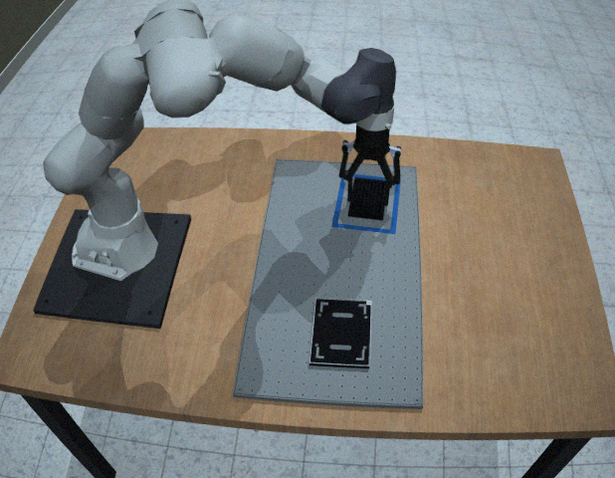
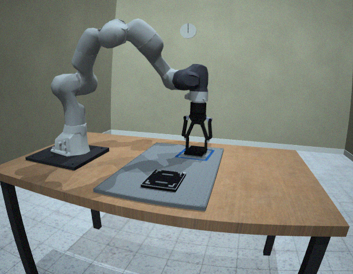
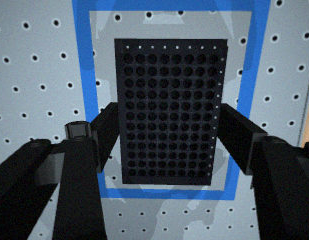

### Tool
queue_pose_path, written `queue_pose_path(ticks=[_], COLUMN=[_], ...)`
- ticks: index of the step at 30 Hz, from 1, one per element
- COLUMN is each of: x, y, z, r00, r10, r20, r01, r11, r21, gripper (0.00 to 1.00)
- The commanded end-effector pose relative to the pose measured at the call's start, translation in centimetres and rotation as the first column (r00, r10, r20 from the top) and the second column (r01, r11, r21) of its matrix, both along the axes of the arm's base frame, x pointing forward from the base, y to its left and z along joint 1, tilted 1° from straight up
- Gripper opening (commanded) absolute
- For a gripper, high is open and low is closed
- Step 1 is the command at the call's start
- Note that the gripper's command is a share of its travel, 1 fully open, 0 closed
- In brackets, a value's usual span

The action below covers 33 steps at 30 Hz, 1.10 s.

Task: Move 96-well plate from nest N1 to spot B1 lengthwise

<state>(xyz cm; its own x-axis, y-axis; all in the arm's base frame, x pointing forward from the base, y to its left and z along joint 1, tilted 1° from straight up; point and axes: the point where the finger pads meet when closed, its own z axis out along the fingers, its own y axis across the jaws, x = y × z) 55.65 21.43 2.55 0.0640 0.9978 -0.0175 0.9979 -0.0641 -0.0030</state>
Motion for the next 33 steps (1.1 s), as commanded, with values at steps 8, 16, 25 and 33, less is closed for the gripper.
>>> queue_pose_path(ticks=[8, 16, 25, 33], x=[0.00, -0.01, -0.02, -0.02], y=[0.14, 0.14, 0.13, 0.13], z=[-0.21, -0.31, -0.46, -0.56], r00=[1.000, 1.000, 1.000, 1.000], r10=[-0.001, -0.001, -0.001, -0.001], r20=[0.002, 0.002, 0.002, 0.002], r01=[0.001, 0.001, 0.001, 0.001], r11=[1.000, 1.000, 1.000, 1.000], r21=[0.002, 0.002, 0.002, 0.002], gripper=[0.60, 0.60, 0.60, 0.60])
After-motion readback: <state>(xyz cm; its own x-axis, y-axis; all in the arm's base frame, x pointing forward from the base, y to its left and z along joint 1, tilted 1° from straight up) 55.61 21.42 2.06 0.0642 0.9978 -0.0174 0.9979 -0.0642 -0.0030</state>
